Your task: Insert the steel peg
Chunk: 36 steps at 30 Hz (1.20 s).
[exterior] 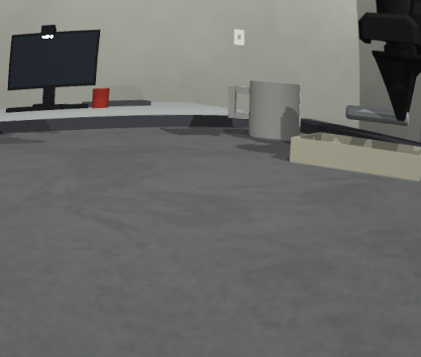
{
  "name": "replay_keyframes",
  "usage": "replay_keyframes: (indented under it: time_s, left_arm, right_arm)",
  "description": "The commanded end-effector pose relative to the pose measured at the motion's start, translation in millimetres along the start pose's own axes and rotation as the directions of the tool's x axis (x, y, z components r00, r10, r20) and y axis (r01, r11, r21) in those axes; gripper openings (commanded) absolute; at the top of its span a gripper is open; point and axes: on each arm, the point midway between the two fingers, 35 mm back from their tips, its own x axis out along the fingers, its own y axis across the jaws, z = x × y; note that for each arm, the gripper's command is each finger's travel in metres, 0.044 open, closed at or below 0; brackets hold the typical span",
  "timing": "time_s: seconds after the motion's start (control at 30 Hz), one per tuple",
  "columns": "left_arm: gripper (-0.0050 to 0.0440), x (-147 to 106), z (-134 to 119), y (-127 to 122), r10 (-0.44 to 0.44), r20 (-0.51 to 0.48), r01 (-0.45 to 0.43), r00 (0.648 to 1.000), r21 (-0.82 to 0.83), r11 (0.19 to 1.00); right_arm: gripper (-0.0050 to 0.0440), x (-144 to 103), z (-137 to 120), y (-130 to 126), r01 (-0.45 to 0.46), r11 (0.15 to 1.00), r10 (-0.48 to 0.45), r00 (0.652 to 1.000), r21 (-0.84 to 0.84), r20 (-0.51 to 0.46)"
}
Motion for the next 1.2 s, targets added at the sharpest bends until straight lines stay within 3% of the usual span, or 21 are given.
replay_keyframes:
  time_s: [0.0, 0.23, 0.3, 0.53, 0.87, 1.17]
  left_arm:
    - [0.044, -54, -22, 0, 0.003, -0.003, -0.003, 1.0, -0.004, 1.0]
    - [0.044, -101, -62, 2, 0.004, -0.019, -0.005, 1.0, -0.003, 1.0]
    - [0.044, -101, -62, 2, 0.004, -0.019, -0.005, 1.0, -0.003, 1.0]
    - [0.044, -141, -97, 4, 0.004, 0.008, -0.004, 1.0, -0.005, 1.0]
    - [0.044, -145, -104, 5, 0.004, 0.008, -0.004, 1.0, -0.005, 1.0]
    - [0.044, -144, -104, 5, 0.004, 0.006, -0.004, 1.0, -0.004, 1.0]
  right_arm:
    - [-0.005, -5, -4, -5, 0.018, 1.0, -0.018, 1.0, -0.003, -0.018]
    - [-0.005, -5, -4, -5, 0.018, 1.0, -0.018, 1.0, -0.003, -0.018]
    - [-0.005, -5, -4, -5, 0.018, 1.0, -0.018, 1.0, -0.003, -0.018]
    - [-0.005, -18, -7, -8, 0.03, 1.0, -0.03, 0.999, -0.006, -0.029]
    - [-0.005, -21, -12, -12, 0.018, 1.0, -0.018, 1.0, -0.005, -0.017]
    - [-0.005, -28, -65, -65, 0.022, 1.0, -0.022, 1.0, -0.004, -0.021]
